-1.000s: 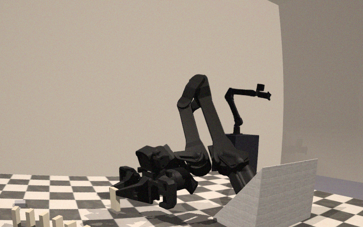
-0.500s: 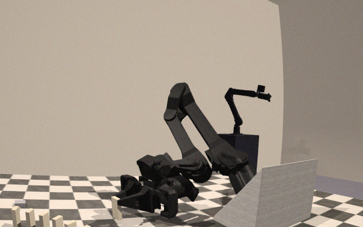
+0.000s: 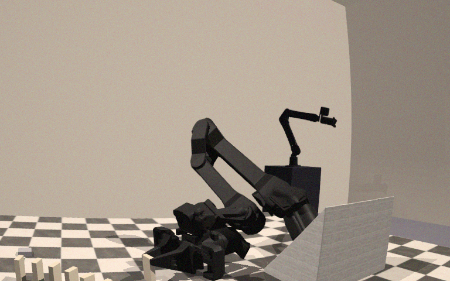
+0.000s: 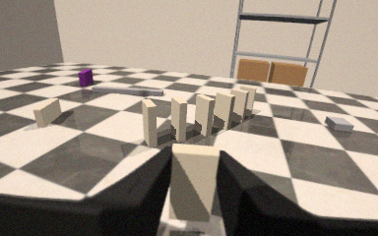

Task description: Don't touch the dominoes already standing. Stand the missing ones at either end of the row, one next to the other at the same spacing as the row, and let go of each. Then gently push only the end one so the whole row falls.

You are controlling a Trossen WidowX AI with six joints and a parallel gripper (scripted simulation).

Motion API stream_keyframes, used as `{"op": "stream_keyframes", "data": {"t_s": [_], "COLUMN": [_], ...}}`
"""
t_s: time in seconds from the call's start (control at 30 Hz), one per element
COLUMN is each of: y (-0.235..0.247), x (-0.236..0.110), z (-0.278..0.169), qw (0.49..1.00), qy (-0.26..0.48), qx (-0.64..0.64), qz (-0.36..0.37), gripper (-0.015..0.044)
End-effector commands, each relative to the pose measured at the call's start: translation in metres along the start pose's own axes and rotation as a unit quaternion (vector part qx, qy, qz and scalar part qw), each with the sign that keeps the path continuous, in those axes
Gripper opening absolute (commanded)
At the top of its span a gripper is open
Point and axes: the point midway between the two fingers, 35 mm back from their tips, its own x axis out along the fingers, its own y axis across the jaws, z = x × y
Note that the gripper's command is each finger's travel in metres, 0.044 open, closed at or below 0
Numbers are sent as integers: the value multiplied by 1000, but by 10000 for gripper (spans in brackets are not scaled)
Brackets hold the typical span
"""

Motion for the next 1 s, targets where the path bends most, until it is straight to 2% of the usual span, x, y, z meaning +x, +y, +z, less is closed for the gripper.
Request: {"op": "stream_keyframes", "data": {"t_s": [0.0, 0.47, 0.87, 0.9, 0.97], "y": [2, 3, 3, 3, 3], "x": [-1, -2, -2, -2, -2], "z": [-4, -7, -7, -7, -7], "qw": [1000, 1000, 1000, 1000, 1000], "qy": [-2, -3, -3, -3, -3], "qx": [-1, 0, 0, 0, 0], "qz": [0, -1, -1, -1, -1], "gripper": [107, 107, 422, 440, 440]}}
